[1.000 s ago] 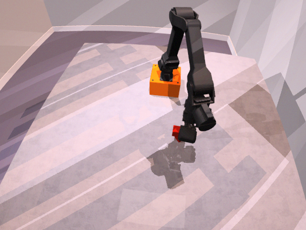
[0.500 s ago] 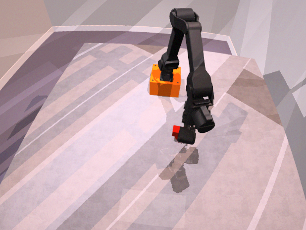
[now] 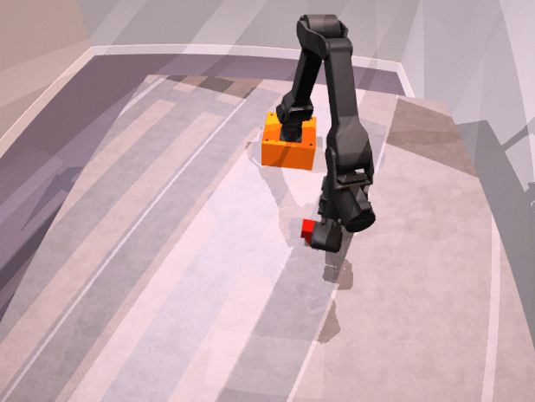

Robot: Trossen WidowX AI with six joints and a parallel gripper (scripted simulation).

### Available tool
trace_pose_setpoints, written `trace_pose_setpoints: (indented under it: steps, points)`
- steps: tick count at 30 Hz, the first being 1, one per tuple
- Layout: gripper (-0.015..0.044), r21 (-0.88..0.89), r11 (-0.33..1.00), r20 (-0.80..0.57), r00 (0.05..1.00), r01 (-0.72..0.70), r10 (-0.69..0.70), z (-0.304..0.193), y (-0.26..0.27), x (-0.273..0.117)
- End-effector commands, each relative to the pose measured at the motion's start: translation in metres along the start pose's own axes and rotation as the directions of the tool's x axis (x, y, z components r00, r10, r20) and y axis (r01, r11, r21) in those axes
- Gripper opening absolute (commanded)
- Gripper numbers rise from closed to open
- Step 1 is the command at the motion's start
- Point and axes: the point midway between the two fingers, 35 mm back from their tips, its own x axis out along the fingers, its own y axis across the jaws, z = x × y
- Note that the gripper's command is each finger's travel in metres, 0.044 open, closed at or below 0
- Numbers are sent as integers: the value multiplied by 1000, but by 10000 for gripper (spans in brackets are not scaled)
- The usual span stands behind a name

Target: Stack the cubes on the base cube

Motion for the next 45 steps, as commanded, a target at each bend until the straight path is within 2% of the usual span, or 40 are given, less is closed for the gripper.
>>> trace_pose_setpoints:
  steps: [1, 45]
  points:
    - [205, 3, 1000, 4, 1000, -2, 2, 1, 0, 0]
    - [205, 0, 1000, 0, 1000, 0, 0, 0, 0, -64]
